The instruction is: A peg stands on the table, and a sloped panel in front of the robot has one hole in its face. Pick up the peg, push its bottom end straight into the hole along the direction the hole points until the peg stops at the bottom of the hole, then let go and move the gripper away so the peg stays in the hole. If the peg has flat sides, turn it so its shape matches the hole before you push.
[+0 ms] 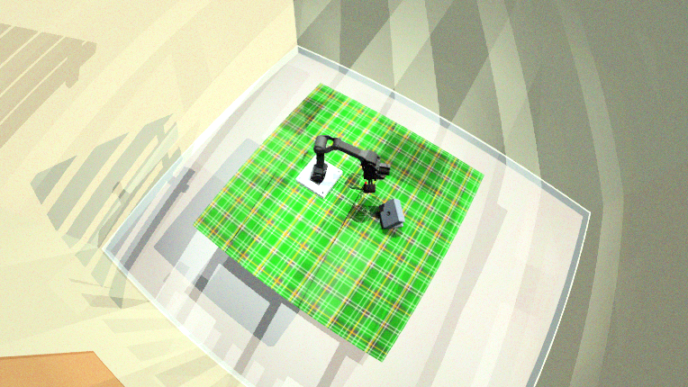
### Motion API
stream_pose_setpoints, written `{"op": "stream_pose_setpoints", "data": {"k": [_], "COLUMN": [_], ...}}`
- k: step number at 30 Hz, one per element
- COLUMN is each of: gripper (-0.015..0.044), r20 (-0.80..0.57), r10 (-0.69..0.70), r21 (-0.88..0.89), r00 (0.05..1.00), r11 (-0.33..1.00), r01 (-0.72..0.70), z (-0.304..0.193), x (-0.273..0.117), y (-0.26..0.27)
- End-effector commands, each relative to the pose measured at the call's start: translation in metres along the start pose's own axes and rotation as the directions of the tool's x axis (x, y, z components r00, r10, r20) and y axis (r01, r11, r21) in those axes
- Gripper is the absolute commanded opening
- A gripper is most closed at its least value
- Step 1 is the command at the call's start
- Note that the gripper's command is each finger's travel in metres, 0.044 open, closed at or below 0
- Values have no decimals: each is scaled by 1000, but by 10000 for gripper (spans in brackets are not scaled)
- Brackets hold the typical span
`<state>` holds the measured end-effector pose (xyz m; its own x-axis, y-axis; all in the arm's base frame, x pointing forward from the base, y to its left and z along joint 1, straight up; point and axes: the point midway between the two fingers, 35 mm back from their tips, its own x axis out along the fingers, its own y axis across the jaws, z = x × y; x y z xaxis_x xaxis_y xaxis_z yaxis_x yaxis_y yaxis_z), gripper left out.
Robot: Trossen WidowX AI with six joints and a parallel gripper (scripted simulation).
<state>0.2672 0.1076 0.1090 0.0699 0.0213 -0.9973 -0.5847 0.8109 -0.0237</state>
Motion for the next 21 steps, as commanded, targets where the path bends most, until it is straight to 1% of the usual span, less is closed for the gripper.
{"op": "stream_pose_setpoints", "data": {"k": [1, 8, 21], "gripper": [440, 440, 440], "r20": [-34, -41, -41], "r10": [22, 25, 25], "r21": [42, 50, 50], "r00": [999, 999, 999], "r11": [999, 998, 998], "r01": [-20, -23, -23], "z": [-4, -5, -4], "x": [3, 6, 27], "y": [13, 16, 16]}}
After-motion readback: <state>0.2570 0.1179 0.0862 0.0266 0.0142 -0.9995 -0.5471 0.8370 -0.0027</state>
